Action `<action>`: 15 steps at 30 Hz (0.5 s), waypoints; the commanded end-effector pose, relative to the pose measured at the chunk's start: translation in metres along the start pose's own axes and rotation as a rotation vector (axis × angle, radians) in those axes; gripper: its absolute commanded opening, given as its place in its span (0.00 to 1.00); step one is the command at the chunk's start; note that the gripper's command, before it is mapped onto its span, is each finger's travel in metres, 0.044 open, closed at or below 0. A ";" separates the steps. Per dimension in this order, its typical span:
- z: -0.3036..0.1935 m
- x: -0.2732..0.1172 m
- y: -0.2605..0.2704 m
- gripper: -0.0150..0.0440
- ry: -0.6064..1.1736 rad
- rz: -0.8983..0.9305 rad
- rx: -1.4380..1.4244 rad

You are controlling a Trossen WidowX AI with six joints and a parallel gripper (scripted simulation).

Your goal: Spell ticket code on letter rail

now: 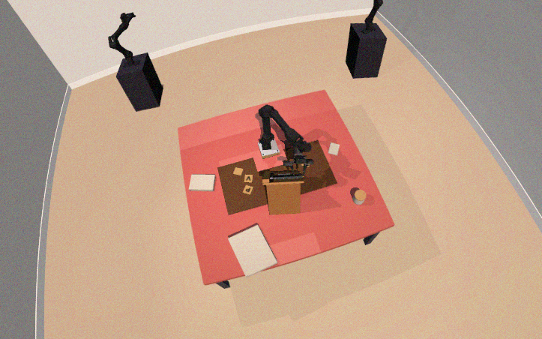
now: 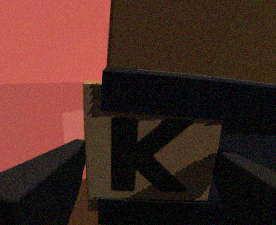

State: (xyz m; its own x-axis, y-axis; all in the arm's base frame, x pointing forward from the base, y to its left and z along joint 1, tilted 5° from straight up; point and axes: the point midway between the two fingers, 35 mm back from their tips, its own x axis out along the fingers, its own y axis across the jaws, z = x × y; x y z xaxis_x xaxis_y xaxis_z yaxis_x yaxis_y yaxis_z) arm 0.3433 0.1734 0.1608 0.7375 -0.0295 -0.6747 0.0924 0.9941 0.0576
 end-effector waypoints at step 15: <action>-0.001 0.000 -0.015 0.25 0.002 0.001 -0.004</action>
State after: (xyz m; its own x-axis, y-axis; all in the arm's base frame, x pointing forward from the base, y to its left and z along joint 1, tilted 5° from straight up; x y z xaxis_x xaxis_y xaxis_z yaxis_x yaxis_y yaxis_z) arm 0.3425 0.1623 0.1601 0.7370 -0.0293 -0.6753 0.0916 0.9942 0.0569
